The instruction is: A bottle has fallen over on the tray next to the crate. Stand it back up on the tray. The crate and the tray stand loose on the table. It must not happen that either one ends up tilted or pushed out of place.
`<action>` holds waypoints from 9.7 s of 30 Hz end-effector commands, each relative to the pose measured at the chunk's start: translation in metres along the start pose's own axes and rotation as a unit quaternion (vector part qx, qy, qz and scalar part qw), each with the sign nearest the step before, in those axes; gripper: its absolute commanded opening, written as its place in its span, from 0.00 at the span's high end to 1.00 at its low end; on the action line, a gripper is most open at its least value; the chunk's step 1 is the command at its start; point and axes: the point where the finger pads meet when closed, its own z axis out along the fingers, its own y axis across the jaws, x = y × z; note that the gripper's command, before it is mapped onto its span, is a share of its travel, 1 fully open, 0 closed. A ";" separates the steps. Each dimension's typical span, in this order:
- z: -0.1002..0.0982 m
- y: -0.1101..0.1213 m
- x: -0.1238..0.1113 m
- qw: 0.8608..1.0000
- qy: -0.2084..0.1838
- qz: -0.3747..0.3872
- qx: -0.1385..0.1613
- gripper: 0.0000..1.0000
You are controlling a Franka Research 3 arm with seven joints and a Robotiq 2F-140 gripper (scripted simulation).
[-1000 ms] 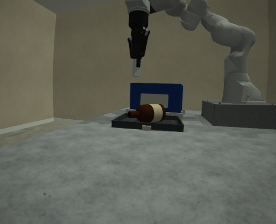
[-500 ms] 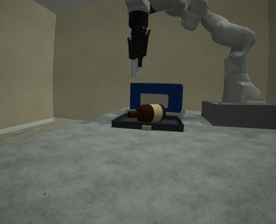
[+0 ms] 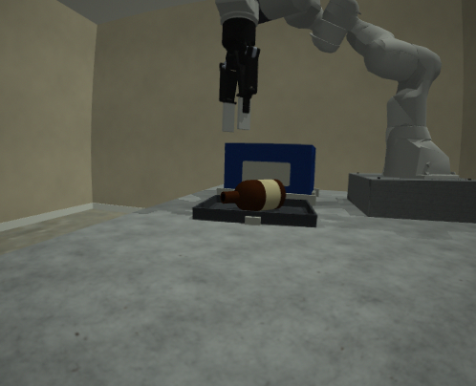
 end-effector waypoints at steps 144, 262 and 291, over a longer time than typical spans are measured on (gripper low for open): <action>0.117 0.001 0.002 1.000 -0.002 -0.001 0.001 0.62; 0.117 0.000 0.001 1.000 -0.002 -0.001 0.001 0.62; 0.121 0.000 0.001 1.000 -0.002 -0.001 0.001 0.62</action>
